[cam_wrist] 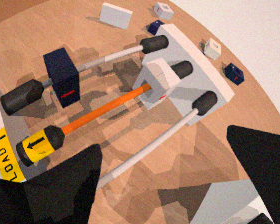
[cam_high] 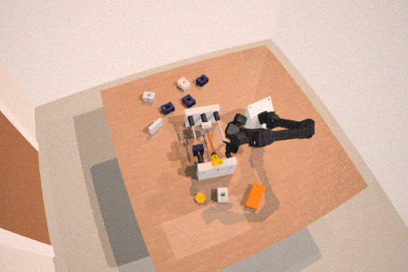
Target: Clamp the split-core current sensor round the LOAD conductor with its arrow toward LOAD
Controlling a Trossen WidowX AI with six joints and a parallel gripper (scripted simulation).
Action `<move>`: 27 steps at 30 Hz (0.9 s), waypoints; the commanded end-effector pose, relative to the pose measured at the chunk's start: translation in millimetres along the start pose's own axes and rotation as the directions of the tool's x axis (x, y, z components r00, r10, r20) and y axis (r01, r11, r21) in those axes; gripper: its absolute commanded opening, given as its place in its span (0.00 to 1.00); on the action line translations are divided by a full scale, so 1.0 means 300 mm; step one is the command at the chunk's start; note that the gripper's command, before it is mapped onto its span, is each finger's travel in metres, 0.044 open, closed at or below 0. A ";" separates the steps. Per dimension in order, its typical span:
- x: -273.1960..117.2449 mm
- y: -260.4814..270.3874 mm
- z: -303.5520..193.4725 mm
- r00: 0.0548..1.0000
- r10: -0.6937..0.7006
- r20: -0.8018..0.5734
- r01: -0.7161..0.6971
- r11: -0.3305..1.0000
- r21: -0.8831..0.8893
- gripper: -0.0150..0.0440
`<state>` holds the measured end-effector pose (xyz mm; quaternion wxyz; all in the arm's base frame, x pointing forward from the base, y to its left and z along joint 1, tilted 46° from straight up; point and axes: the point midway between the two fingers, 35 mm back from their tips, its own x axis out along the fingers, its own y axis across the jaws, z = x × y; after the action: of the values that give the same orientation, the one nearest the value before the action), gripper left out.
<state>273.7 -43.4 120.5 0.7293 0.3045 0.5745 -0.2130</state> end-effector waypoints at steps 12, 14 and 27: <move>-0.020 -0.008 -0.032 0.996 -0.002 0.090 -0.021 0.967 0.255 1.00; -0.020 -0.008 -0.032 0.996 -0.002 0.090 -0.021 0.967 0.255 1.00; -0.015 -0.009 -0.023 0.998 -0.006 0.056 -0.002 0.990 0.144 1.00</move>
<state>268.2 -42.0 122.8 0.7225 0.3436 0.5425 -0.2562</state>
